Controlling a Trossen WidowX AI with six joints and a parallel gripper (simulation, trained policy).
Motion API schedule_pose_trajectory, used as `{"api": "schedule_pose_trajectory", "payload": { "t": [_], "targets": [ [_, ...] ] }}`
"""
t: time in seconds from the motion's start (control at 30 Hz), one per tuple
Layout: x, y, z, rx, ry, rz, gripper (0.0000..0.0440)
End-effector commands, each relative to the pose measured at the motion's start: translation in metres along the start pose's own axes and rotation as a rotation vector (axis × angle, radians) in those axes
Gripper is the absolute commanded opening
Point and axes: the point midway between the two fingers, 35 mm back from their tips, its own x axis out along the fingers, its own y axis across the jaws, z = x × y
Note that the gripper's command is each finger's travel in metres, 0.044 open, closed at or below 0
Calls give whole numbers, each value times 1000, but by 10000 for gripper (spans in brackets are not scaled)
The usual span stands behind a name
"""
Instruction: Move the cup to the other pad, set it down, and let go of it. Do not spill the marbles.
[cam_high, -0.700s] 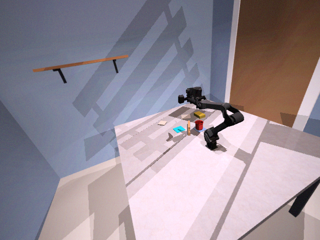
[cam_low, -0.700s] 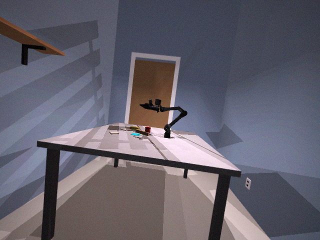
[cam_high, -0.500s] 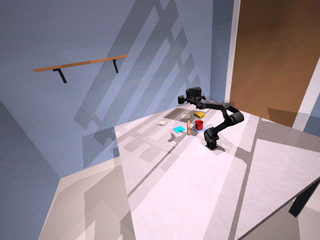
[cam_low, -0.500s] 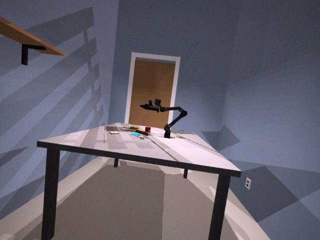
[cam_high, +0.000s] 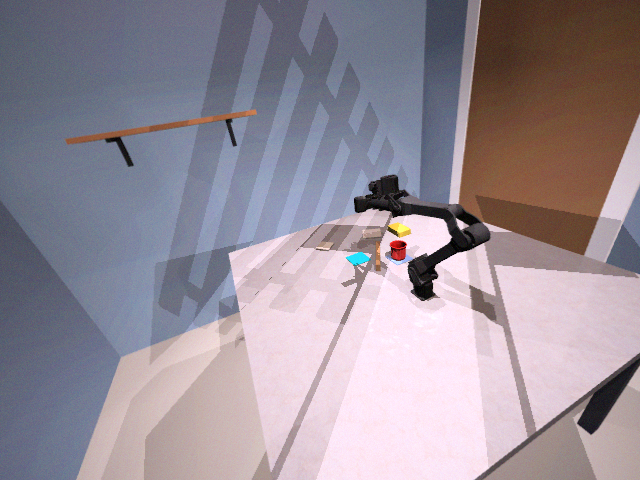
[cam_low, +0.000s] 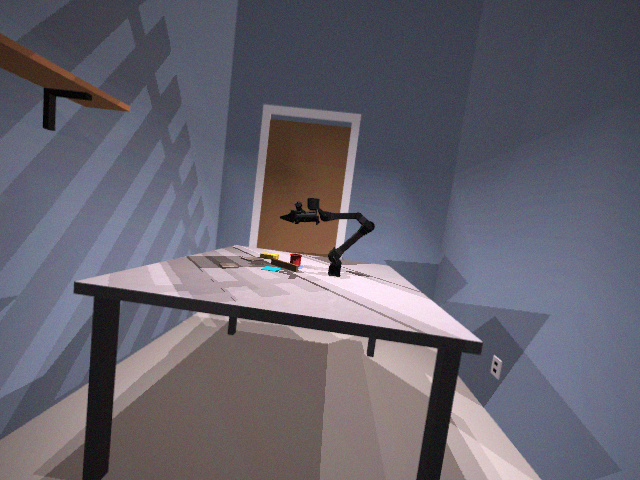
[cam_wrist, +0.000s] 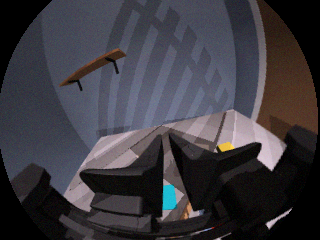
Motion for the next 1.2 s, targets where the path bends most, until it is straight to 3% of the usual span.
{"api": "schedule_pose_trajectory", "payload": {
  "t": [0.0, 0.23, 0.8, 1.17],
  "targets": [
    [1, 6, -7, 26, 67, 17, 46],
    [0, 15, -16, 60, 180, 37, 97],
    [-6, 28, -42, 98, 475, 27, 79],
    [-13, 29, -59, 81, 668, -2, 96]
  ]
}}
